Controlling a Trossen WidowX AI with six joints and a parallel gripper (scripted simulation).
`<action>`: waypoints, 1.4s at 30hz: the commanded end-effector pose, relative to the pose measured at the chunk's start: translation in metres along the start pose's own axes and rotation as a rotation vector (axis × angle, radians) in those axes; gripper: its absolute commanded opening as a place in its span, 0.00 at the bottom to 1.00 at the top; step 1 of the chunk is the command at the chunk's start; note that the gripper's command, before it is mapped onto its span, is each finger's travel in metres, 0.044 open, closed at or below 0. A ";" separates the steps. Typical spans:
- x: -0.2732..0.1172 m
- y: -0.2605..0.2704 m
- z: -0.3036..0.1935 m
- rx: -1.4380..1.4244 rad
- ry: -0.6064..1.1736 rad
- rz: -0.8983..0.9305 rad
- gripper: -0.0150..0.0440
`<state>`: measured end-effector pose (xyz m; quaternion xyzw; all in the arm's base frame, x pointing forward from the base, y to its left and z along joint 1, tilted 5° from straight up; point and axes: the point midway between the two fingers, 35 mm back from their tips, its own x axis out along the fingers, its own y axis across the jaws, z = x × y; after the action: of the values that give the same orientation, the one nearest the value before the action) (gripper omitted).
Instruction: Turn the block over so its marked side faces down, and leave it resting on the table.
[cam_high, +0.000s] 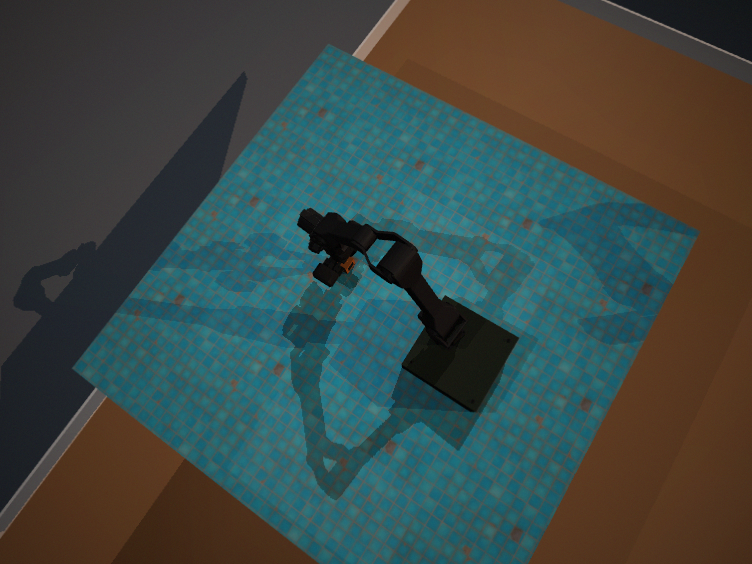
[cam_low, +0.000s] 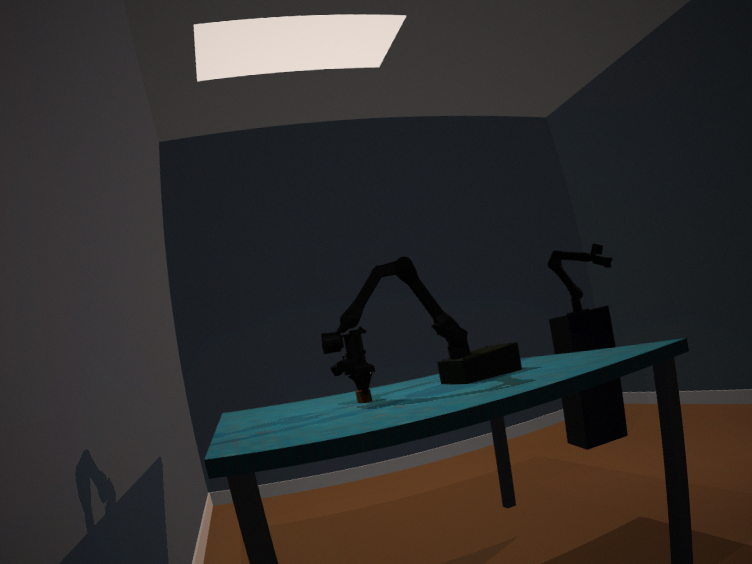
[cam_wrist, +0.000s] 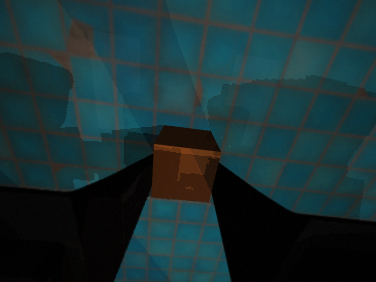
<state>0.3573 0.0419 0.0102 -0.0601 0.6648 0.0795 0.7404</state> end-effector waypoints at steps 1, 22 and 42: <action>-0.011 0.000 0.000 0.002 0.000 -0.001 0.25; -0.020 -0.001 0.003 0.006 -0.203 0.000 0.25; -0.021 0.000 -0.005 0.002 -0.515 -0.002 0.25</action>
<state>0.3516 0.0404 0.0272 -0.0416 0.4759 0.0900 0.8739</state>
